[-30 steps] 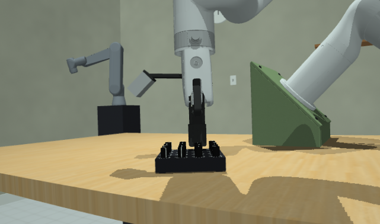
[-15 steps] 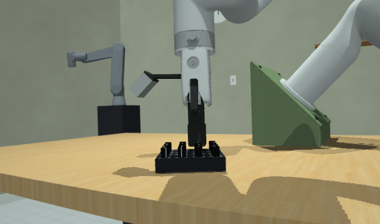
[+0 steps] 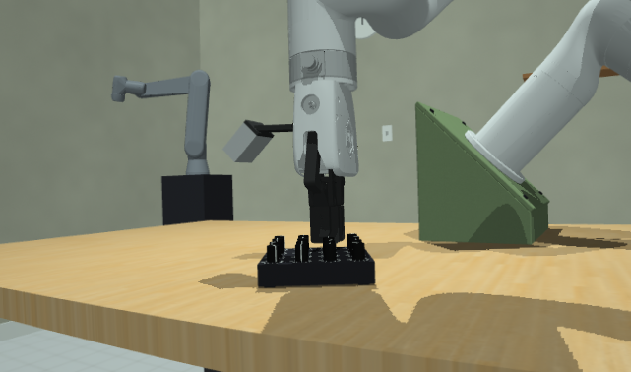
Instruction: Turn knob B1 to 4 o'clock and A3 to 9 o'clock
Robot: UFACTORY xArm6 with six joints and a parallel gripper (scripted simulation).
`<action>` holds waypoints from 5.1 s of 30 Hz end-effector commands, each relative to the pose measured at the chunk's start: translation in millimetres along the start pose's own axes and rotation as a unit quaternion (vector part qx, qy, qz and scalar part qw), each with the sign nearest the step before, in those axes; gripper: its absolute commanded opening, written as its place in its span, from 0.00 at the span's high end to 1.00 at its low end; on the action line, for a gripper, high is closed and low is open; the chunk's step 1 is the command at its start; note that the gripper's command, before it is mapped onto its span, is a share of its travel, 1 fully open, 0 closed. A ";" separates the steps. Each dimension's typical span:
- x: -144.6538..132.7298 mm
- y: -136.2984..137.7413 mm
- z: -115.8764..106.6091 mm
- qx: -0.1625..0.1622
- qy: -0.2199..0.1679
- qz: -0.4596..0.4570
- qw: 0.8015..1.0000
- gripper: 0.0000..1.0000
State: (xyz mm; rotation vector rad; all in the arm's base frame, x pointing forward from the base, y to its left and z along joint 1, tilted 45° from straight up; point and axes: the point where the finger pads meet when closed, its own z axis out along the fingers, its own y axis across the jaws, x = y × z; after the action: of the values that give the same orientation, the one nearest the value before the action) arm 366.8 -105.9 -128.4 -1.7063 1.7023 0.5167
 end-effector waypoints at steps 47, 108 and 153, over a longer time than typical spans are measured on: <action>0.7 -1.1 -1.2 0.000 0.001 0.510 0.860 0.92; 0.7 -1.1 -1.2 0.000 0.001 0.603 0.798 0.81; 0.7 -1.2 -37.3 0.000 0.001 0.603 0.798 0.81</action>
State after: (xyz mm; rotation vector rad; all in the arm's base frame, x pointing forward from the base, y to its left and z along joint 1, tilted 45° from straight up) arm 360.6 -130.7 -103.2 -0.3695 2.6333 1.0329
